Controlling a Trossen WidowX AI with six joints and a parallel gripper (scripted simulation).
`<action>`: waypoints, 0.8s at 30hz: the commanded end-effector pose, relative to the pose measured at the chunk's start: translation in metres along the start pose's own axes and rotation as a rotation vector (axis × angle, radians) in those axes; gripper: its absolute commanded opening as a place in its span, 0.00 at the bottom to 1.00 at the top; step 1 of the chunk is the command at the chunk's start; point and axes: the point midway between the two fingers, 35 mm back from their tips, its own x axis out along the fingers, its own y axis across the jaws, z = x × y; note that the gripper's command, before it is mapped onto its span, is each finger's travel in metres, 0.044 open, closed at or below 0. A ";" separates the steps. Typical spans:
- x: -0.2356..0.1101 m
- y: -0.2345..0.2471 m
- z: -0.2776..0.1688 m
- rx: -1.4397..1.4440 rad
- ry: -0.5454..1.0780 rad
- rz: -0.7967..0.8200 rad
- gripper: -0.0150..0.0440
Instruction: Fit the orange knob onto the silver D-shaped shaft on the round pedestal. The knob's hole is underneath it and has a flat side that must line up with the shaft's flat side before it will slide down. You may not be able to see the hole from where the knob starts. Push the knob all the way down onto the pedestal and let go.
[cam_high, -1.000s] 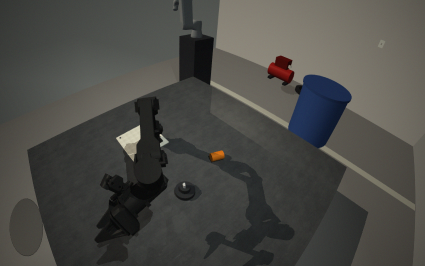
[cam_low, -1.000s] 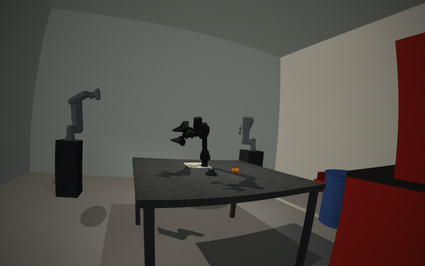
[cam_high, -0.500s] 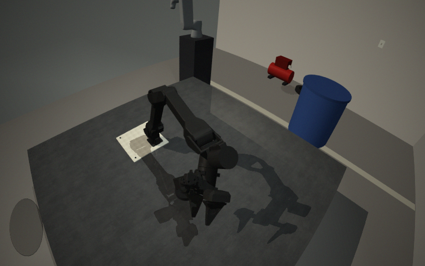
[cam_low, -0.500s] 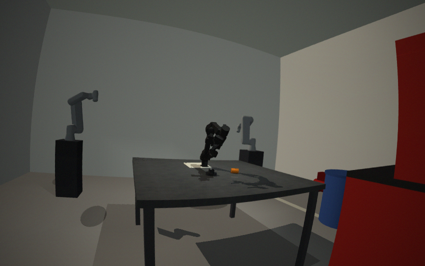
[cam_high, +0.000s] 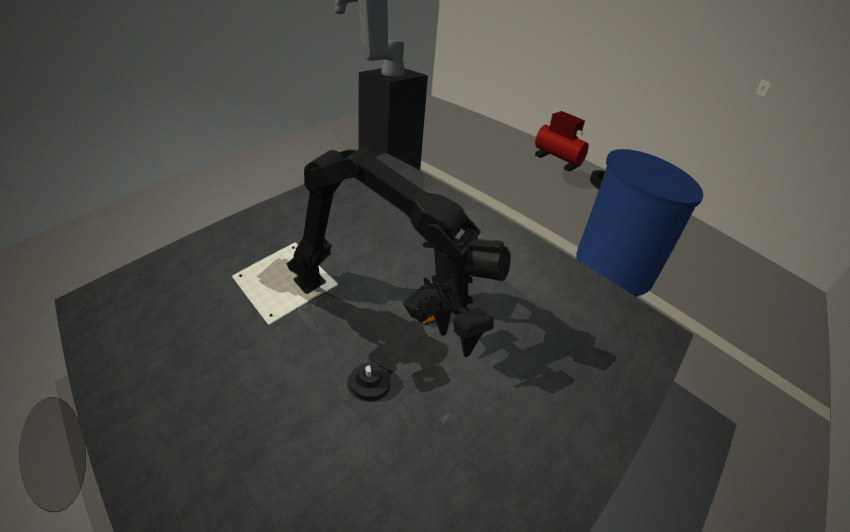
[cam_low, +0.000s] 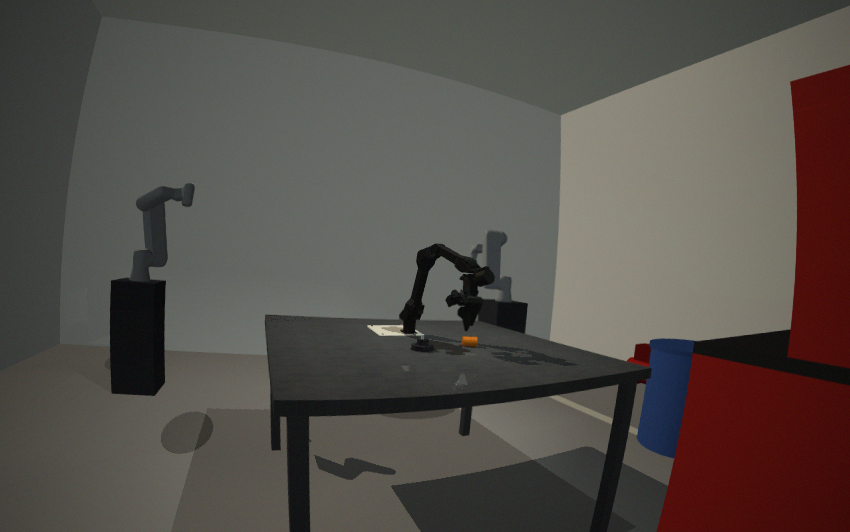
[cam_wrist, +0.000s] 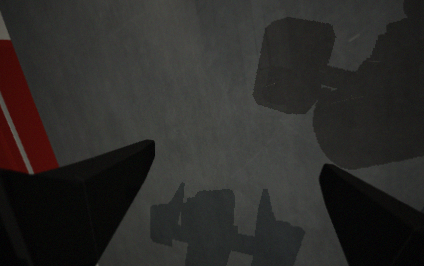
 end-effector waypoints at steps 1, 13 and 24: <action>-0.016 -0.071 -0.025 0.032 0.039 -0.193 1.00; -0.038 -0.140 -0.040 0.067 0.017 -0.388 1.00; -0.012 -0.148 -0.040 0.067 0.017 -0.388 1.00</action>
